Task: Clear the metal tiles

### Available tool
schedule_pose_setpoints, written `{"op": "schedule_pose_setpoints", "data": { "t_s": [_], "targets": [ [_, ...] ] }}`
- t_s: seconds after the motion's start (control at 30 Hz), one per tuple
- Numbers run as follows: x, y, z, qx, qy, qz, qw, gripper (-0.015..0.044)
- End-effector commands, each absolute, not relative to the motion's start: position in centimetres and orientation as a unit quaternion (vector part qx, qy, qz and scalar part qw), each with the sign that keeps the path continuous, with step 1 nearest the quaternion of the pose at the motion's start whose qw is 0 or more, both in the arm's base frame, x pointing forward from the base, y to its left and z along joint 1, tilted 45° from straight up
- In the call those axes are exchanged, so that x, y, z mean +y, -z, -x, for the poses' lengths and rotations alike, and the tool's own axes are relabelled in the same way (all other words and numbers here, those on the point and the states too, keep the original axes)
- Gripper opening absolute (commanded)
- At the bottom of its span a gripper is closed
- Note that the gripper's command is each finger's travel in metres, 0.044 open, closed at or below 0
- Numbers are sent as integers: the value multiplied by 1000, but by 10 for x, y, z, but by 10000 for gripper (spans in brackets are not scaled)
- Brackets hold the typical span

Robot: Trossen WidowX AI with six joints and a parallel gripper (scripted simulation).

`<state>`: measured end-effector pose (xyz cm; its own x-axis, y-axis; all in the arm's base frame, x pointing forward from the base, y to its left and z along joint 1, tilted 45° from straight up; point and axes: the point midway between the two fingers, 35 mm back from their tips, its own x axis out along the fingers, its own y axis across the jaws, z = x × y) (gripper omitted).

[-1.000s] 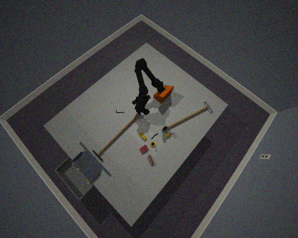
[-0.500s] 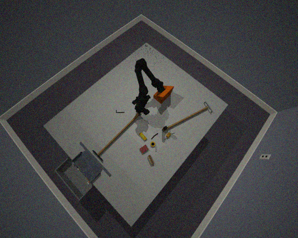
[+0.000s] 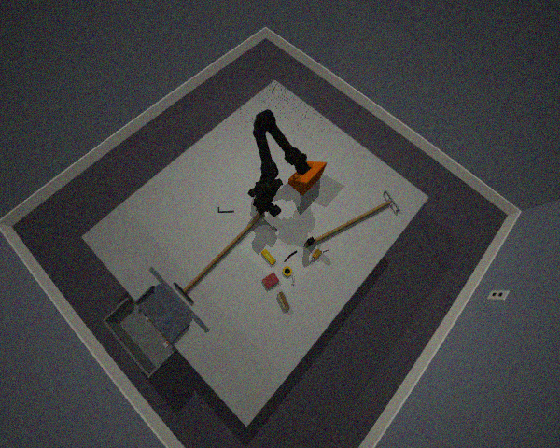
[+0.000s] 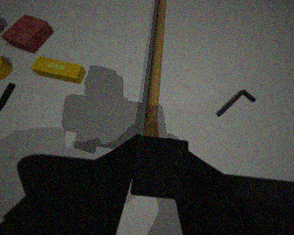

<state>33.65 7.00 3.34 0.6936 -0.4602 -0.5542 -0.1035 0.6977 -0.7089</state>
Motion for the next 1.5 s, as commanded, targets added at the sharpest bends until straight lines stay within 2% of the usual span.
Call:
{"op": "schedule_pose_setpoints", "data": {
  "t_s": [0.0,0.7,1.27,1.47],
  "targets": [
    [71,-35,-336,376,107,372,842,0],
    [72,-32,-334,375,109,370,843,0],
    [71,-33,-333,378,109,374,840,440],
    [85,-40,-330,382,107,370,840,440]
  ]
}}
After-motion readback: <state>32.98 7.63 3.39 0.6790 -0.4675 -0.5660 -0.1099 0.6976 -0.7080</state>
